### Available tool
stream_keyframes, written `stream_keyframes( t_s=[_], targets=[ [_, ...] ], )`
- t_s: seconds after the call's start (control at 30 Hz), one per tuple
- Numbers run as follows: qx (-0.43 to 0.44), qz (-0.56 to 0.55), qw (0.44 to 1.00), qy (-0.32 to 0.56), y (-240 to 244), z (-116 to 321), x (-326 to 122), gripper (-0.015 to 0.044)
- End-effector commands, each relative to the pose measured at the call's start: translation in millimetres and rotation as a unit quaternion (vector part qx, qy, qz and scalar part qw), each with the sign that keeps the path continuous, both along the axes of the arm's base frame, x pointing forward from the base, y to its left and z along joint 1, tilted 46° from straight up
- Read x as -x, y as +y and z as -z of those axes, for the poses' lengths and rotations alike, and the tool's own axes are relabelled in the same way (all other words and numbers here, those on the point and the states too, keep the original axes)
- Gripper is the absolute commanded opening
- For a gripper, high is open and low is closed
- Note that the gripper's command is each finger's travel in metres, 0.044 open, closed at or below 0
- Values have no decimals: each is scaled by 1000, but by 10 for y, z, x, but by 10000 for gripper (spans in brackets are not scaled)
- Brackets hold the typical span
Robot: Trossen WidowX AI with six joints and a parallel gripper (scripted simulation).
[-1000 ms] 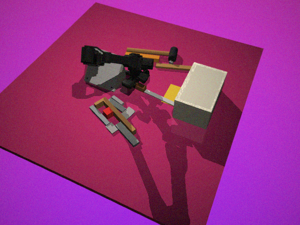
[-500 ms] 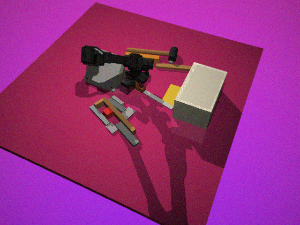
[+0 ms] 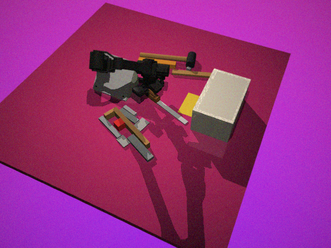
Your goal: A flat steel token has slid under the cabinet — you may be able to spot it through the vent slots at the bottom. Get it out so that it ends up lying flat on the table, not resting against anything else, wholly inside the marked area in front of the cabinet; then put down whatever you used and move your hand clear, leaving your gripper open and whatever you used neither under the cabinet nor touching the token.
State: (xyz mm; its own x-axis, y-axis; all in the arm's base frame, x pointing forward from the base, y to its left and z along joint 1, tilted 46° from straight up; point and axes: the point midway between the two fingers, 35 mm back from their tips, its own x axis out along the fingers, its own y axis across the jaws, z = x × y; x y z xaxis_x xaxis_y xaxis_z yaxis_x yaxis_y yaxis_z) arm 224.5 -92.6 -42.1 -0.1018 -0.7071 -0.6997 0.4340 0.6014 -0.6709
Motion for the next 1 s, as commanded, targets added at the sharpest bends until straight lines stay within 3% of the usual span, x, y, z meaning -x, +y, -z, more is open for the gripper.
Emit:
stream_keyframes(
  t_s=[0.0, 0.97],
  targets=[
    [2, 14, 1000, -16, 0, -10, -10, 0],
    [9, 67, 995, -69, 21, 16, -105, 0]
  ],
)
